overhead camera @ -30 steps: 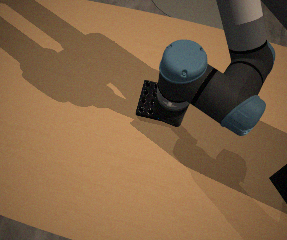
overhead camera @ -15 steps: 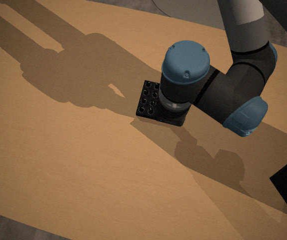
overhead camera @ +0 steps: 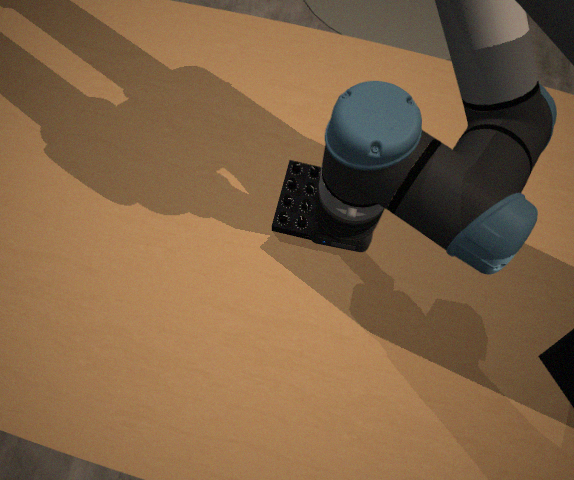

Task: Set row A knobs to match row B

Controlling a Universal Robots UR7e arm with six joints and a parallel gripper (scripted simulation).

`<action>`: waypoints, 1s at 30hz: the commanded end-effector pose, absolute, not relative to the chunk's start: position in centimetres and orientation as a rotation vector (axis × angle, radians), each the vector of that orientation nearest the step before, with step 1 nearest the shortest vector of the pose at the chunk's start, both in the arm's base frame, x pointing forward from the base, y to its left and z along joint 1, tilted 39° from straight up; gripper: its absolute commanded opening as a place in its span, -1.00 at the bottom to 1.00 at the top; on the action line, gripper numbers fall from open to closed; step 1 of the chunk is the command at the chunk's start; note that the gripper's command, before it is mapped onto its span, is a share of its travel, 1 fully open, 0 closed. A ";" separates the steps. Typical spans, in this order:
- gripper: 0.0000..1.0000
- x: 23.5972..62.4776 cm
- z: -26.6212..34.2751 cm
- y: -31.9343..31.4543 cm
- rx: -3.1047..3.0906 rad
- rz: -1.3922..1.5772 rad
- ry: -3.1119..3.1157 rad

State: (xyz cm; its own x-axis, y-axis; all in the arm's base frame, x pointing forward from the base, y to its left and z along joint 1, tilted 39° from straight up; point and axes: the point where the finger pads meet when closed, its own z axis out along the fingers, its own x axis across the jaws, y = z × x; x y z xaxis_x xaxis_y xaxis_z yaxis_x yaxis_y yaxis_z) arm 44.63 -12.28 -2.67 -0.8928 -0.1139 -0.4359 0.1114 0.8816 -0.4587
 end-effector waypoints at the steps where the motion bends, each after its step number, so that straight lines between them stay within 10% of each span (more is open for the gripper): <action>1: -0.40 44.6 -2.6 -12.3 -0.010 -0.671 2.589; 30: -0.07 44.6 -2.6 -12.3 -0.012 -0.671 2.590</action>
